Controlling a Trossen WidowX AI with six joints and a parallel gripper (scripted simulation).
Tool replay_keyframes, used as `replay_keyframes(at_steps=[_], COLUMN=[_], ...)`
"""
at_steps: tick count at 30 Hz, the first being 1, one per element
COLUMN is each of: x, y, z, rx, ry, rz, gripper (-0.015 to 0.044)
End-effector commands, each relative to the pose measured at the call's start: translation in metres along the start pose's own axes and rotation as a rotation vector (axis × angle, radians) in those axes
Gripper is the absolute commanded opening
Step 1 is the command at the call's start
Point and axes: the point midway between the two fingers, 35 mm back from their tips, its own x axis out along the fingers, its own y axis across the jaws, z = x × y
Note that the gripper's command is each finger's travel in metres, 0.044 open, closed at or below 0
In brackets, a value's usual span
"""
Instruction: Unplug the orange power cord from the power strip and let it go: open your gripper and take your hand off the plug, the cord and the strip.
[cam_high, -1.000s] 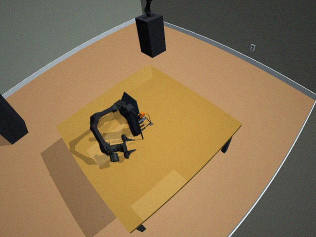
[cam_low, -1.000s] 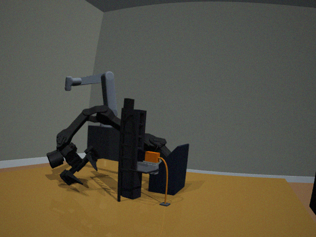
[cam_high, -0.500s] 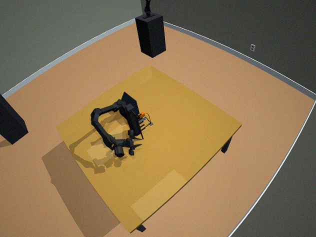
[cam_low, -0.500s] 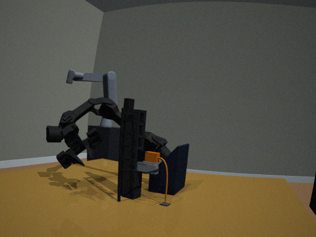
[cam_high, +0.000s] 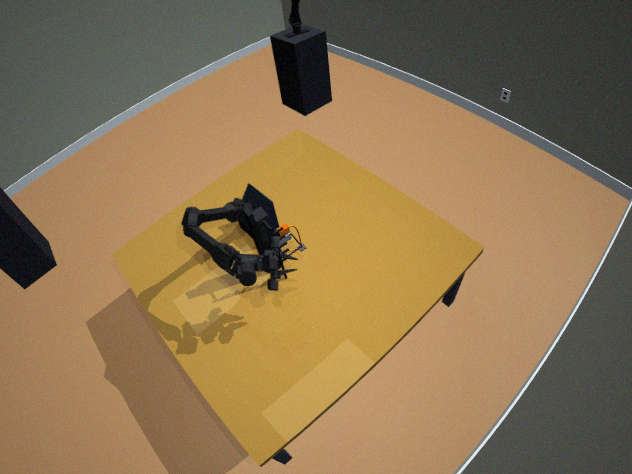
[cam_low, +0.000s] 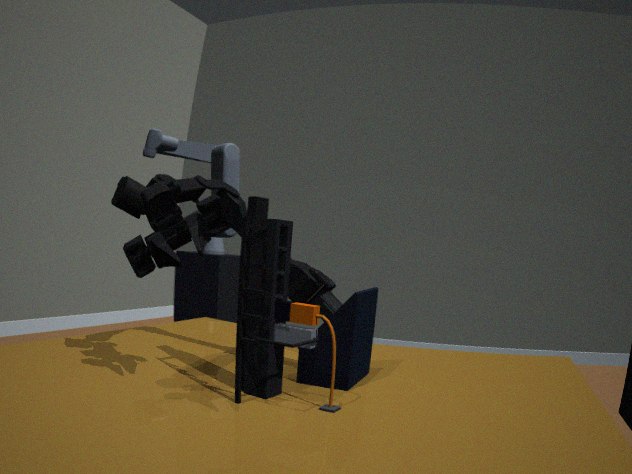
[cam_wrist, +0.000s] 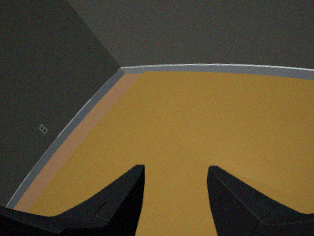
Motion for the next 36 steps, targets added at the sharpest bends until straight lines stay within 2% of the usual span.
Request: replay_keyframes(at_steps=[1,12,18,24,28,36], x=[0.005,0.054,0.077,0.073,0.056,0.052], y=[0.038,0.151,0.175,0.198,0.201,0.201], z=[0.026,-0.009,-0.058,-0.141,-0.173,-0.177], rx=[-0.04,-0.237,-0.346,-0.638,-0.89,-0.94], ry=[-0.028,0.22,0.451,0.921,1.197,1.243], rz=[-0.003,0.07,0.06,0.008,-0.048,-0.06], gripper=[0.016,0.016,0.016,0.016,0.016,0.016])
